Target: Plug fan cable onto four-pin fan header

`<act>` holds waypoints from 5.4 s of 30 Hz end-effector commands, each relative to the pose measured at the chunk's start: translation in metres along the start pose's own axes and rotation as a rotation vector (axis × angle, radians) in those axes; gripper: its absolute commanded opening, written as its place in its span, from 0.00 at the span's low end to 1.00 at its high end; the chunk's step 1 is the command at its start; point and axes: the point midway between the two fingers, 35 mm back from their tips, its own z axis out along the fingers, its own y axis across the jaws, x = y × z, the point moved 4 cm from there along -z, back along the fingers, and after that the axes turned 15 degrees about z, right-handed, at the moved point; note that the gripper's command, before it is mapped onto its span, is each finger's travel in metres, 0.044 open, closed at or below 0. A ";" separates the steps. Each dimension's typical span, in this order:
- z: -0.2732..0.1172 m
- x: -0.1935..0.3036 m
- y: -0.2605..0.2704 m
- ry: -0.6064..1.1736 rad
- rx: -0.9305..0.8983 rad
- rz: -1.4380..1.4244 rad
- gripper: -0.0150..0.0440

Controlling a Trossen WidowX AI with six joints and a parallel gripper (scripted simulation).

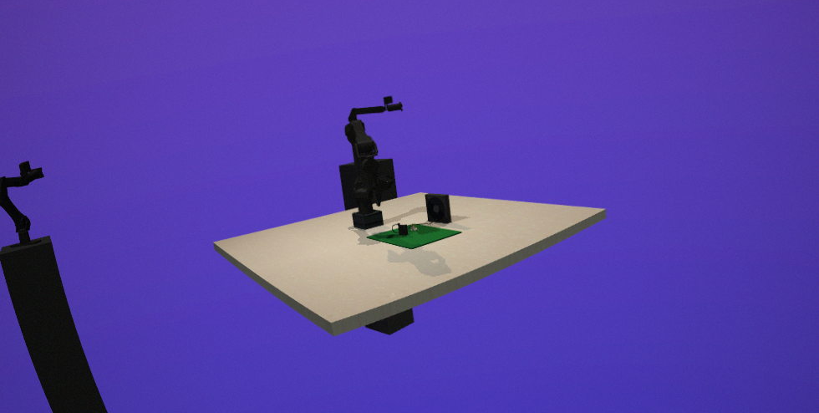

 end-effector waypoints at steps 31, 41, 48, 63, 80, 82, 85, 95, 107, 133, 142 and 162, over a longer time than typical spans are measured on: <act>-0.033 -0.067 0.038 -0.042 0.008 2.069 1.00; -0.039 -0.079 0.049 -0.056 -0.004 2.515 1.00; -0.043 -0.087 0.056 -0.065 -0.017 2.827 1.00; -0.046 -0.092 0.061 -0.071 -0.032 3.124 1.00; -0.012 -0.097 0.059 -0.071 -0.033 3.126 1.00; 0.015 -0.097 0.057 -0.071 -0.032 3.127 1.00; 0.051 -0.094 0.057 -0.071 -0.032 3.129 1.00; 0.057 -0.094 0.057 -0.071 -0.032 3.129 1.00; 0.076 -0.095 0.056 -0.071 -0.032 3.130 1.00; 0.102 -0.096 0.055 -0.065 -0.040 3.134 0.98; 0.102 -0.096 0.055 -0.065 -0.040 3.134 0.88; 0.102 -0.096 0.055 -0.065 -0.040 3.134 0.65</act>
